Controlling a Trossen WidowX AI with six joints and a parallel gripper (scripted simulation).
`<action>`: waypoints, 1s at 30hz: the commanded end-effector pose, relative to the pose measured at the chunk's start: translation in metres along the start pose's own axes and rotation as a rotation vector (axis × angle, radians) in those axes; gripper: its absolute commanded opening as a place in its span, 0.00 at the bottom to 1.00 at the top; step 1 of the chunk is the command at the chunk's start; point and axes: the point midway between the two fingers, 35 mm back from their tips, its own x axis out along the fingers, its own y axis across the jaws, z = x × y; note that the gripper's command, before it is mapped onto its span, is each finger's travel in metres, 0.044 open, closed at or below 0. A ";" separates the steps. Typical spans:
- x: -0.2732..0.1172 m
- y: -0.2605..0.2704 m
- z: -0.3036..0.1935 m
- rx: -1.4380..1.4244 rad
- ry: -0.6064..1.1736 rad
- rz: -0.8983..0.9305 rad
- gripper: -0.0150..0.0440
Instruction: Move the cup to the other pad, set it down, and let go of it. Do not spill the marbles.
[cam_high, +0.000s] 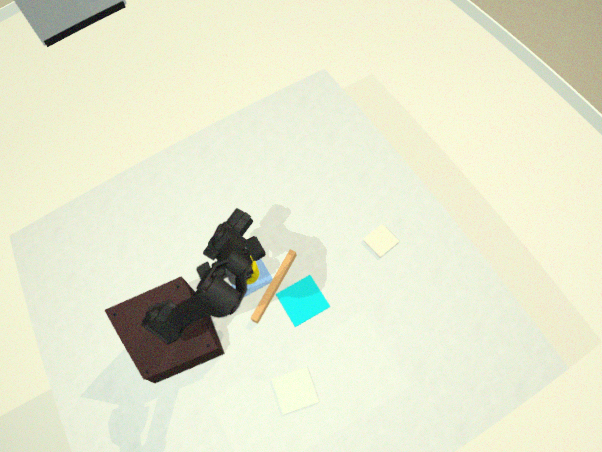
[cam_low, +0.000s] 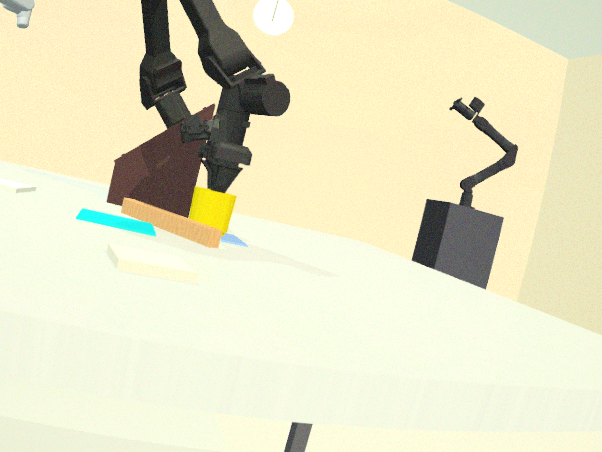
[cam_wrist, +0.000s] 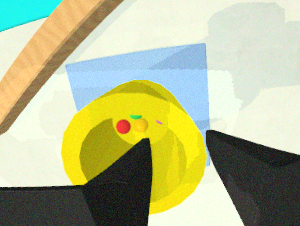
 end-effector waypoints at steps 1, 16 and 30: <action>0.007 -0.005 0.002 -0.010 -0.008 -0.008 0.54; 0.011 -0.003 0.001 -0.001 -0.003 -0.005 0.46; 0.011 -0.003 0.001 -0.001 -0.003 -0.005 0.30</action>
